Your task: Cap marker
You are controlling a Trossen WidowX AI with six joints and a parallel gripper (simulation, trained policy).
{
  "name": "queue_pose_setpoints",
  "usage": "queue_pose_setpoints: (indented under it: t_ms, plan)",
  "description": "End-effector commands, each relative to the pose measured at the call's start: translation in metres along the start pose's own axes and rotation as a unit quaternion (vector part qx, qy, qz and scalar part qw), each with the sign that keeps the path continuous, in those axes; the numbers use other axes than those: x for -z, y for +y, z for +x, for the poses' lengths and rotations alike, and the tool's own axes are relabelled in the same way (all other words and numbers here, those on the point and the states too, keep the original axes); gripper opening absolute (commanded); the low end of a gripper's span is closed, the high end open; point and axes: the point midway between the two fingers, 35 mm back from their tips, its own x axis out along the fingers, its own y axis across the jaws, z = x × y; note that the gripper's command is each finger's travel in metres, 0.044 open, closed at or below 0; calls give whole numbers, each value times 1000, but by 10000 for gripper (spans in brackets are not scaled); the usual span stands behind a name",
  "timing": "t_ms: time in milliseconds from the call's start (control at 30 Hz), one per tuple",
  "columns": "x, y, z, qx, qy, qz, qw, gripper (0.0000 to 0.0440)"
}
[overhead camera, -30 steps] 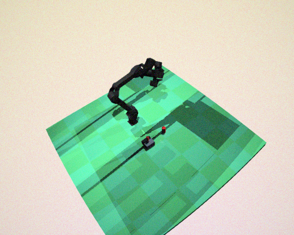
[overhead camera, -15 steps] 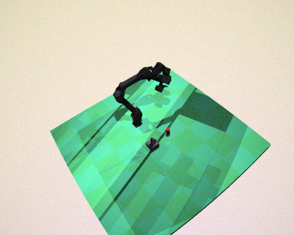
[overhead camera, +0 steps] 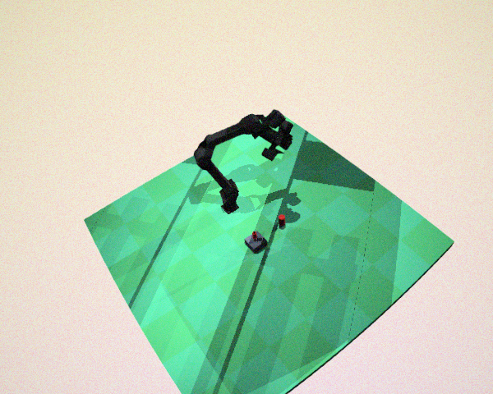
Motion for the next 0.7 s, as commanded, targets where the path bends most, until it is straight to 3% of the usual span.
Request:
queue_pose_setpoints:
  t_ms: [0,667]
  plan:
    - [-6,-5,6,17,3,9,1000,325]
    - [-41,-35,24,90,6,66,994,325]
